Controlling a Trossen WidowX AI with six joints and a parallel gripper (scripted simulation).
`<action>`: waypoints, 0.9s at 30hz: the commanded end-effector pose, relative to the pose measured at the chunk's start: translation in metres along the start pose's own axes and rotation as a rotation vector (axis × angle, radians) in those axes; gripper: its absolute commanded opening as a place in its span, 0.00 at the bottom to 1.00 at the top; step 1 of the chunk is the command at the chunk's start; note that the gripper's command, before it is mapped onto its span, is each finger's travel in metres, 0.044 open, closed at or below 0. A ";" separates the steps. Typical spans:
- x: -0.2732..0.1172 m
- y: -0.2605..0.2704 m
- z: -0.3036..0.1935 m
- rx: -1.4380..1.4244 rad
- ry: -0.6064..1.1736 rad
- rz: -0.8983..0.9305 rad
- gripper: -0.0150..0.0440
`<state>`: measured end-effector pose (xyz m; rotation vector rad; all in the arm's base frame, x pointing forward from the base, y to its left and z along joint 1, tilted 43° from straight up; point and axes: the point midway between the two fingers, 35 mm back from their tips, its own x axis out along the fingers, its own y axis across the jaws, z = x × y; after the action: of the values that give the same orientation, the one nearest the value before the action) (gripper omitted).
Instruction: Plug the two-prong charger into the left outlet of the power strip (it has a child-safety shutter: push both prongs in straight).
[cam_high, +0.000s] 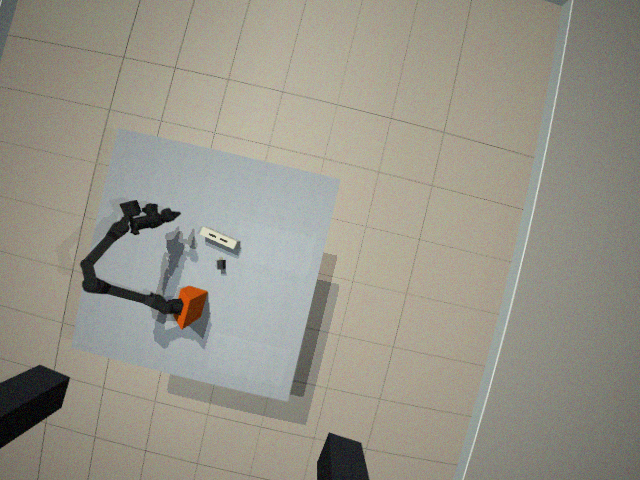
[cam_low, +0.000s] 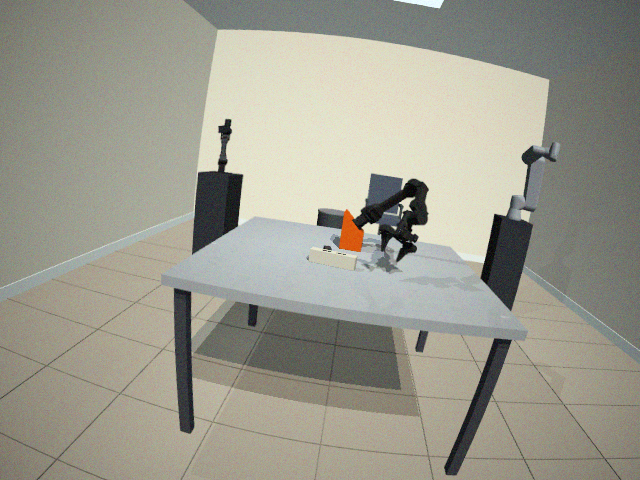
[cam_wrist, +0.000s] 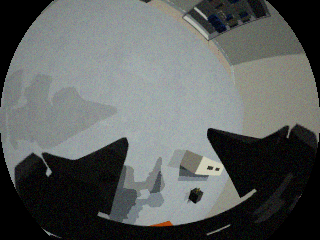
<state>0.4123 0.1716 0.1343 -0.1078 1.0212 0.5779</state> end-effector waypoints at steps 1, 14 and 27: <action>0.009 -0.016 -0.020 0.020 0.056 0.000 1.00; 0.029 -0.073 -0.080 0.029 0.196 0.030 1.00; 0.038 -0.114 -0.147 0.060 0.304 0.109 1.00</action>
<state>0.3815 0.0473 0.0169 -0.1052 1.3113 0.6188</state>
